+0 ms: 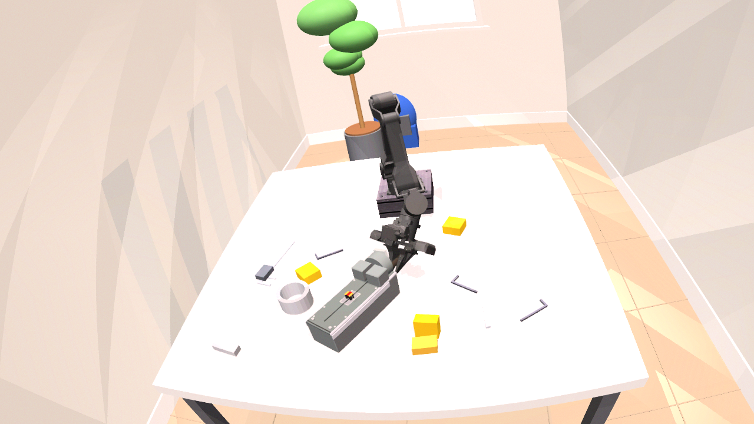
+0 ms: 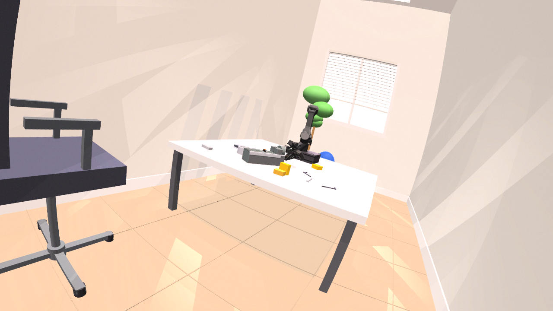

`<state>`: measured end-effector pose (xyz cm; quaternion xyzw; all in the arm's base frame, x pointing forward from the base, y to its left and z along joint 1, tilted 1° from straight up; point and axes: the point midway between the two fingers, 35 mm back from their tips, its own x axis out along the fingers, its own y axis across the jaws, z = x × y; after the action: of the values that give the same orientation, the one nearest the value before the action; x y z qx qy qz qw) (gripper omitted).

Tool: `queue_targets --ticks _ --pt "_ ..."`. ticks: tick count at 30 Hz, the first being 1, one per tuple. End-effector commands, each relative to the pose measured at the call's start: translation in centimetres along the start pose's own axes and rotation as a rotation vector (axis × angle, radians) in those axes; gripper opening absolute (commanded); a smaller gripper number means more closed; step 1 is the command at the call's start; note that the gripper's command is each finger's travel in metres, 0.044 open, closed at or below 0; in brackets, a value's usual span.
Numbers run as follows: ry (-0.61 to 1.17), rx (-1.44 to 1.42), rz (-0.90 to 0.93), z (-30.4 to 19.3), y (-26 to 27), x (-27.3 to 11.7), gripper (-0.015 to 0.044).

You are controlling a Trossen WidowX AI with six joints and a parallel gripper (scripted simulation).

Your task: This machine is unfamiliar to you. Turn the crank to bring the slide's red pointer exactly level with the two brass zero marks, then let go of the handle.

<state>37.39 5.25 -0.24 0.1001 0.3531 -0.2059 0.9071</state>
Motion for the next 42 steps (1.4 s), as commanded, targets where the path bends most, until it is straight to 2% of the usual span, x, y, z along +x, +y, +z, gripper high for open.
queue_targets --ticks 1,42 --pt "0.002 -0.002 -0.026 -0.1 -0.9 0.1 0.0" --pt "0.002 -0.003 -0.027 0.8 -3.0 -0.8 0.0"
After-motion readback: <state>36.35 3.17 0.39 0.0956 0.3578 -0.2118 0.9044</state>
